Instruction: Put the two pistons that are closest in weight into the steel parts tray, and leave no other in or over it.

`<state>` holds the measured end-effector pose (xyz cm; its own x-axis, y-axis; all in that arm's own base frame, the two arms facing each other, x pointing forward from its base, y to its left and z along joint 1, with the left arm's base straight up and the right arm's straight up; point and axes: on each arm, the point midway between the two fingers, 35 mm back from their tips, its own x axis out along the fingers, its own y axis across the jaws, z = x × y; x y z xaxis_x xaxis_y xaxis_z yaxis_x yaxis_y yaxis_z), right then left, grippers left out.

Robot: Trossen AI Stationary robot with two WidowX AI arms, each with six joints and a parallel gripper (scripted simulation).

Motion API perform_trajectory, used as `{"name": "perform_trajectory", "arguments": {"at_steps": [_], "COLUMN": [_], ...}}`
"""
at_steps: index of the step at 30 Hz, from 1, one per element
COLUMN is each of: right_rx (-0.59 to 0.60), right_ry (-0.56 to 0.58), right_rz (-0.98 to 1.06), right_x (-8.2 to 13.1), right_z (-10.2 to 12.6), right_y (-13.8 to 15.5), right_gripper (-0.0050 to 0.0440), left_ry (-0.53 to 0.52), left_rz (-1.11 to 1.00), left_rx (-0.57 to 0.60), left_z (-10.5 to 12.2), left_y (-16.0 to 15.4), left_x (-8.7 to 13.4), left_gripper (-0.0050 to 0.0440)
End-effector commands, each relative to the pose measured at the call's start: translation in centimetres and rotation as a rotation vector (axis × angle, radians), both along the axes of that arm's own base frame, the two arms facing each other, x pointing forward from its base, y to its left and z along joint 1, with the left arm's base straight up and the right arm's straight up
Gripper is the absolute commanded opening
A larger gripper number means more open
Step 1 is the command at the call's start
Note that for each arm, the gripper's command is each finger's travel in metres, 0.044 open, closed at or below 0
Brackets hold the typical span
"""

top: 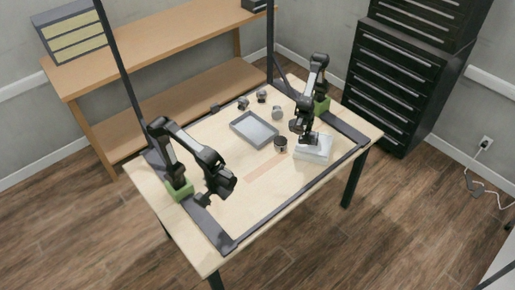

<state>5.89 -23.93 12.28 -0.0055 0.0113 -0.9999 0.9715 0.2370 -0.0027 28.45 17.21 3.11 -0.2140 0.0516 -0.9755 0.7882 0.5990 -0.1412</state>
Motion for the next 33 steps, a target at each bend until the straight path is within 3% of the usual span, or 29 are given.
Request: {"name": "perform_trajectory", "arguments": {"at_steps": [1,27,33], "right_rx": [-0.031,-0.031,-0.031], "right_ry": [-0.011,-0.011,-0.011], "right_rz": [0.006,0.006,0.006], "right_x": [0.2,0.2,0.2], "right_z": [0.8,0.8,0.8], "right_y": [-0.5,-0.5,-0.5], "right_gripper": [0.0400,0.0400,0.0400], "left_ry": [-0.033,-0.033,-0.052], "left_rz": [0.000,0.000,-0.002], "left_rx": [0.019,0.019,0.032], "left_z": [0.8,0.8,2.5], "left_y": [0.4,0.4,0.6], "left_x": [0.4,0.4,0.6], "left_gripper": [0.0158,0.0158,0.0158]}}
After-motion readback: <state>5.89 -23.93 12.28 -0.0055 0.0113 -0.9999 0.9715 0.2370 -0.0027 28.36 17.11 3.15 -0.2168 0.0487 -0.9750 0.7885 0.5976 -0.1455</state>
